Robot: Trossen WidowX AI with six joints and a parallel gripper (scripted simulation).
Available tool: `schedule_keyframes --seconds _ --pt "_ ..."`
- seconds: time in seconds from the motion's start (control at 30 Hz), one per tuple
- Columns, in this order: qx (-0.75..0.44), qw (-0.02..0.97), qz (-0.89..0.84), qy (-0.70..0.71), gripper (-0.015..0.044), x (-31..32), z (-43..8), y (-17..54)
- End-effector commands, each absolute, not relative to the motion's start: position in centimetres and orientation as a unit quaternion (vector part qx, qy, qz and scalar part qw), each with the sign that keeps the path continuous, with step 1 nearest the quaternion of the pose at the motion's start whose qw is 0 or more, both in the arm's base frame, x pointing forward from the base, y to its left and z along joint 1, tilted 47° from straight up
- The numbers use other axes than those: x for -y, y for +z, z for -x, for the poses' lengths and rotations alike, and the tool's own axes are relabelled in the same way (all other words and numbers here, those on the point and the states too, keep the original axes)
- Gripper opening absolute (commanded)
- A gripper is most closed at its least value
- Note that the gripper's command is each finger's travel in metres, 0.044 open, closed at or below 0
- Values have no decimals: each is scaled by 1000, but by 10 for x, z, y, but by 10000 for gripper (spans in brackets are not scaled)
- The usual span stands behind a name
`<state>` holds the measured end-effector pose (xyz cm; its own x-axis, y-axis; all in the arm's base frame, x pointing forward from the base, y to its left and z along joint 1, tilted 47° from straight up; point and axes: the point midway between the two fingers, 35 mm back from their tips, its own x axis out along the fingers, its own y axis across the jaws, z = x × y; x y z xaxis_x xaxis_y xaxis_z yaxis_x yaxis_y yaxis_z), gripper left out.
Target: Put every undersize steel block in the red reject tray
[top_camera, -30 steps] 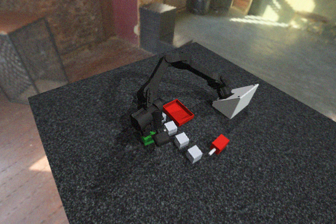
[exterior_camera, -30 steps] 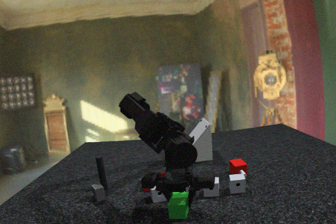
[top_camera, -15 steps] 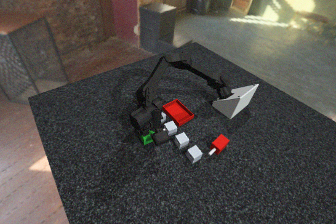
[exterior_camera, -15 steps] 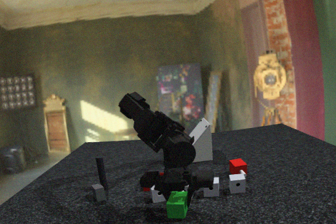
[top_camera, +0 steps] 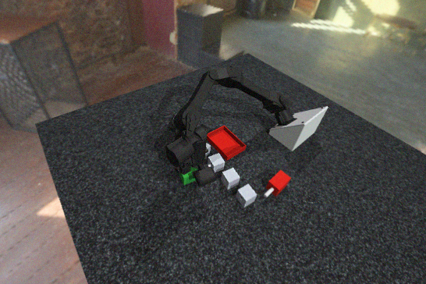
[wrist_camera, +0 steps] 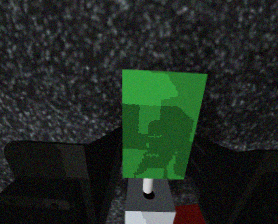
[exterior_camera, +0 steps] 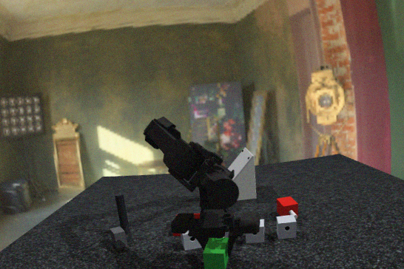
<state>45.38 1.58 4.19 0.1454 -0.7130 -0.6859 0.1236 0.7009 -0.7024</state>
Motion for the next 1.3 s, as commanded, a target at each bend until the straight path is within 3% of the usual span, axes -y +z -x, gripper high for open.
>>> schedule_keyframes --seconds 0.0,1.27 --pt "-580 717 254 -291 0 -19 -453 46" --pt "-579 718 254 -291 0 -21 -454 47"
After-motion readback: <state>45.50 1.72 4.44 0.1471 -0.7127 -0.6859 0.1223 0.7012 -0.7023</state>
